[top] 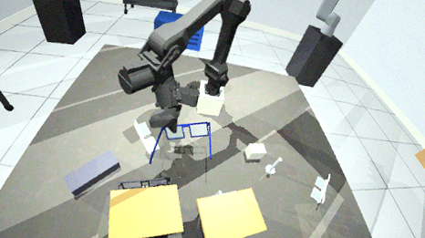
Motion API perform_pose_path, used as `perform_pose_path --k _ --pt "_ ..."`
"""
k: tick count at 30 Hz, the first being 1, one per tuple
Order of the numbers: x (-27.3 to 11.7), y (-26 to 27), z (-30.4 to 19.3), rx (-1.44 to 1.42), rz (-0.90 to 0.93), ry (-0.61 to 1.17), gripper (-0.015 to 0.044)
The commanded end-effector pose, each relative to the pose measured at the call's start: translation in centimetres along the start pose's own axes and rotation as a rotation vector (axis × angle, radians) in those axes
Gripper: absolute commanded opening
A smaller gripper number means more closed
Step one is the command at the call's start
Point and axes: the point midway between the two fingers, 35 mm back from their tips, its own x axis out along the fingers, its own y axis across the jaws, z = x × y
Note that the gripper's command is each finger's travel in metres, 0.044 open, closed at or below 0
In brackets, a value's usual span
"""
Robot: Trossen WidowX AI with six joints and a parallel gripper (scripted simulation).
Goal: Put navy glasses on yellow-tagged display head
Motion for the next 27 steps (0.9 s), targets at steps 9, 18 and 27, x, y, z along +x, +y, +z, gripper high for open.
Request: perform_pose_path --k 9,18,27 --pt "-1.9 0.0 -2.2 -0.32 -0.096 0.003 0.0" --pt "-3.4 0.3 -3.8 -0.559 -0.166 0.038 0.0" --pt "-3.3 0.4 -3.8 -0.54 -0.158 0.039 0.0"
